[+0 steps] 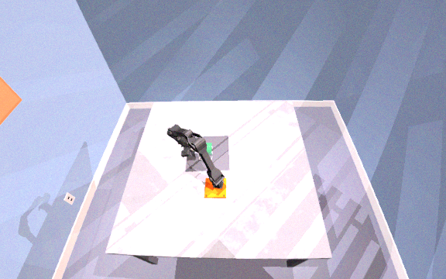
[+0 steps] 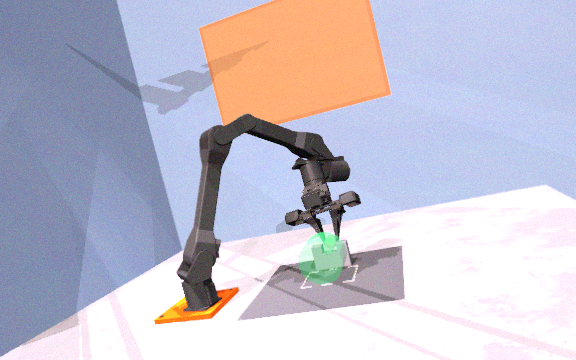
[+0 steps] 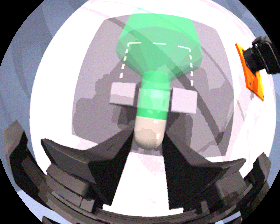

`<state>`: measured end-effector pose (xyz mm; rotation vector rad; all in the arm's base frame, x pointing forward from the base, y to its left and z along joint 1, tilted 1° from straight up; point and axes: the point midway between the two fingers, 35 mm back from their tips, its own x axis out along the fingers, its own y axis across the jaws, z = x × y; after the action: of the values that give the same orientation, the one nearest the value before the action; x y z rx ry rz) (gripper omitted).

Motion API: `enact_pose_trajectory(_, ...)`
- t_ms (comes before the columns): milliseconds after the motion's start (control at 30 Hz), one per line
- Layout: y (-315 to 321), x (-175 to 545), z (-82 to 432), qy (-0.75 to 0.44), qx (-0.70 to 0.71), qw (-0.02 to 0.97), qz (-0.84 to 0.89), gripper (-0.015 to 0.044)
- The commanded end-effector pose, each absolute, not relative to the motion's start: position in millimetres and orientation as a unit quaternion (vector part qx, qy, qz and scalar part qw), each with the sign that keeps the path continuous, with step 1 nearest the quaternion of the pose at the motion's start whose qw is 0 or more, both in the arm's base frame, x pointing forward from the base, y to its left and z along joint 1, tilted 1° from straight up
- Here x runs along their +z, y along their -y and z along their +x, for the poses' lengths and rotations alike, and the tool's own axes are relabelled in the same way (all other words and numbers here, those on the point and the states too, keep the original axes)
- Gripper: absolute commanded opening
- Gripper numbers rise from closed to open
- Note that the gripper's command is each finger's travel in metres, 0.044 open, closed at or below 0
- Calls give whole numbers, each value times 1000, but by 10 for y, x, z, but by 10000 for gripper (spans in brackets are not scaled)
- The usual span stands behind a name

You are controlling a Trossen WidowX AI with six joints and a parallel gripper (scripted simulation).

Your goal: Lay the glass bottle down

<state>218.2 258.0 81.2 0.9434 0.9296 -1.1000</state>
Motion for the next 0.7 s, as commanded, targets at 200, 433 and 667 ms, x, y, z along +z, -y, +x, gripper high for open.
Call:
enact_pose_trajectory(200, -2578, 812, 2182, -409, -485, 652, 415, 218)
enact_pose_trajectory(433, -2578, 812, 2182, -409, -485, 652, 415, 401)
enact_pose_trajectory(667, -2493, 1182, 2234, -505, -462, 583, 436, 440)
